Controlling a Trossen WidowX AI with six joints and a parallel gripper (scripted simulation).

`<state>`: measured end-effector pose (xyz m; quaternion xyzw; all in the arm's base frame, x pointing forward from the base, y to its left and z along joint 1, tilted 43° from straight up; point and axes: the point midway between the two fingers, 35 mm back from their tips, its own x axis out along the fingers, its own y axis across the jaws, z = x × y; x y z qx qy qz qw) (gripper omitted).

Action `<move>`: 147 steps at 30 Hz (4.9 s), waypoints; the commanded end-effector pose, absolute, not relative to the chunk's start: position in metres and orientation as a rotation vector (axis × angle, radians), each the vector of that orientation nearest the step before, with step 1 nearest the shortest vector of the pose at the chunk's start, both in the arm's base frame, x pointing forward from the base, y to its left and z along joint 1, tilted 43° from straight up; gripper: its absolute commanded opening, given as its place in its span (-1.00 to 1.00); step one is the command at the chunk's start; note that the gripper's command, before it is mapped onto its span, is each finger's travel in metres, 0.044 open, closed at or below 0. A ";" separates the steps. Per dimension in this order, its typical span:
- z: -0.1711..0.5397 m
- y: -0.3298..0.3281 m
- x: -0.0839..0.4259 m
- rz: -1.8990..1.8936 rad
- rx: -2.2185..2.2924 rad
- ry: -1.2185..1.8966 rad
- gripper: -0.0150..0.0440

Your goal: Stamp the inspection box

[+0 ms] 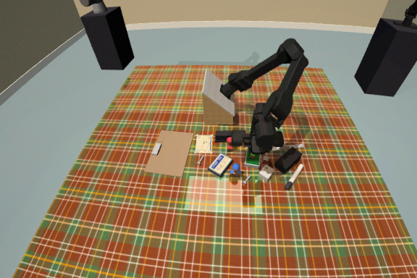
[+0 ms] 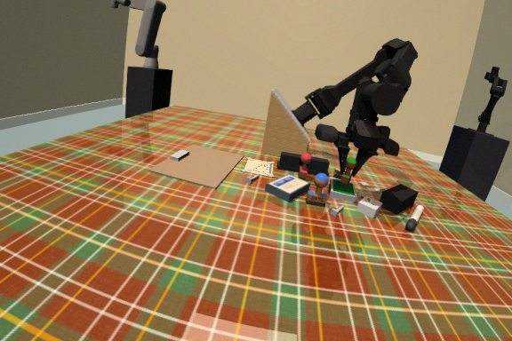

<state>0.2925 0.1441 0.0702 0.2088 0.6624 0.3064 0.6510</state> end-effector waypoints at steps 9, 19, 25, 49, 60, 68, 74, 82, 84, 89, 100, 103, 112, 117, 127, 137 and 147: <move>0.064 0.149 0.290 0.696 0.482 1.509 -0.49; 0.063 0.150 0.289 0.701 0.477 1.505 -0.49; 0.062 0.151 0.289 0.701 0.477 1.505 -0.49; 0.060 0.153 0.289 0.701 0.477 1.505 -0.49; 0.060 0.153 0.289 0.701 0.477 1.505 -0.49; 0.060 0.153 0.289 0.701 0.477 1.505 -0.49; 0.060 0.153 0.289 0.701 0.477 1.505 -0.49; 0.060 0.152 0.289 0.701 0.477 1.505 -0.49; 0.061 0.152 0.289 0.701 0.477 1.505 -0.49; 0.063 0.150 0.289 0.700 0.477 1.505 -0.49; 0.067 0.147 0.290 0.700 0.477 1.505 -0.49; 0.067 0.146 0.290 0.700 0.477 1.505 -0.49; 0.072 0.141 0.291 0.699 0.476 1.505 -0.49; 0.078 0.135 0.292 0.699 0.475 1.505 -0.49; 0.090 0.124 0.293 0.698 0.475 1.506 -0.49; 0.101 0.113 0.293 0.698 0.475 1.506 -0.49; 0.070 0.076 0.300 0.692 0.446 1.498 -0.49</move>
